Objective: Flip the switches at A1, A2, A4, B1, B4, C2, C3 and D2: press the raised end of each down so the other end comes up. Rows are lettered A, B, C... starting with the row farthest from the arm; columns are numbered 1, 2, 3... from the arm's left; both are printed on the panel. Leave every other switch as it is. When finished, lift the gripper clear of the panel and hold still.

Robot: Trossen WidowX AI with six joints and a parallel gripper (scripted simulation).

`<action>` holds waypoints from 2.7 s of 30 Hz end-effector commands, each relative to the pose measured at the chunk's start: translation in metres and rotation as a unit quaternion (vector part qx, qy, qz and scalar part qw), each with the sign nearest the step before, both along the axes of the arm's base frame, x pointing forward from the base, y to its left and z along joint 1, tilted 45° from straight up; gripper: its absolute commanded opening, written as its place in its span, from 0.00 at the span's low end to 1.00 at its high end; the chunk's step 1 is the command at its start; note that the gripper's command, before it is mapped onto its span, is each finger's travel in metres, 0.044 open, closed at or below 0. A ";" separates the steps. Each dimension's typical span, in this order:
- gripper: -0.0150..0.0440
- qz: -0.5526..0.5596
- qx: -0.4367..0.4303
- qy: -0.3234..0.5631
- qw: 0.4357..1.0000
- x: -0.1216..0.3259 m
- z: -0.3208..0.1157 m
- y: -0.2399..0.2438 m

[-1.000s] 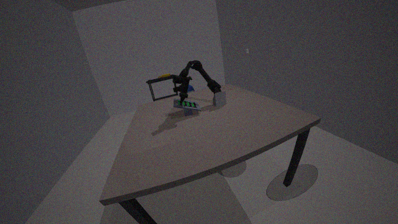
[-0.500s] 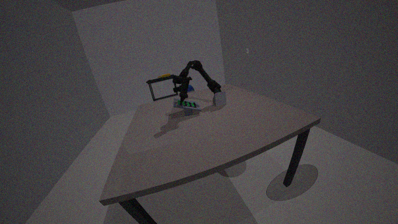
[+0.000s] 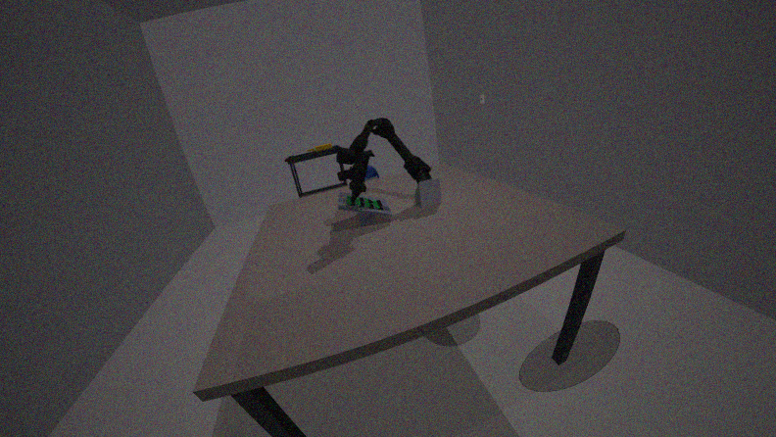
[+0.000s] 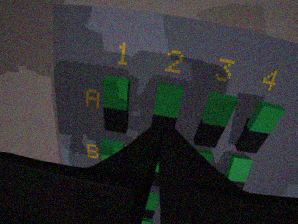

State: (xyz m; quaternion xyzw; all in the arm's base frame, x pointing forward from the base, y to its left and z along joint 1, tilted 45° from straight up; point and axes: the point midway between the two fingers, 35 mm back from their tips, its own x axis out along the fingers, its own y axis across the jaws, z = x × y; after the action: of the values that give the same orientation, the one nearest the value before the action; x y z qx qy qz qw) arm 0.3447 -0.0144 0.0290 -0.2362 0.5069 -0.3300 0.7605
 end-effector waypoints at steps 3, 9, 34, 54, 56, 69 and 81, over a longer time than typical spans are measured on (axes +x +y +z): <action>0.25 0.001 -0.002 0.002 1.000 0.000 -0.001 -0.001; 0.25 -0.007 0.004 0.010 1.000 -0.012 0.034 0.042; 0.25 -0.017 0.004 0.019 1.000 0.000 0.059 -0.024; 0.25 -0.017 0.004 0.019 1.000 0.003 0.050 -0.034; 0.25 -0.017 0.004 0.019 1.000 0.003 0.050 -0.034; 0.25 -0.017 0.004 0.019 1.000 0.003 0.050 -0.034; 0.25 -0.017 0.004 0.019 1.000 0.004 0.049 -0.036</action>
State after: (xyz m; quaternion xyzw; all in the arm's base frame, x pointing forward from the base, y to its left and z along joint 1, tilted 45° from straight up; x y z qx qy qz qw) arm 0.3483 -0.0497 0.0791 -0.2298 0.5251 -0.3385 0.7462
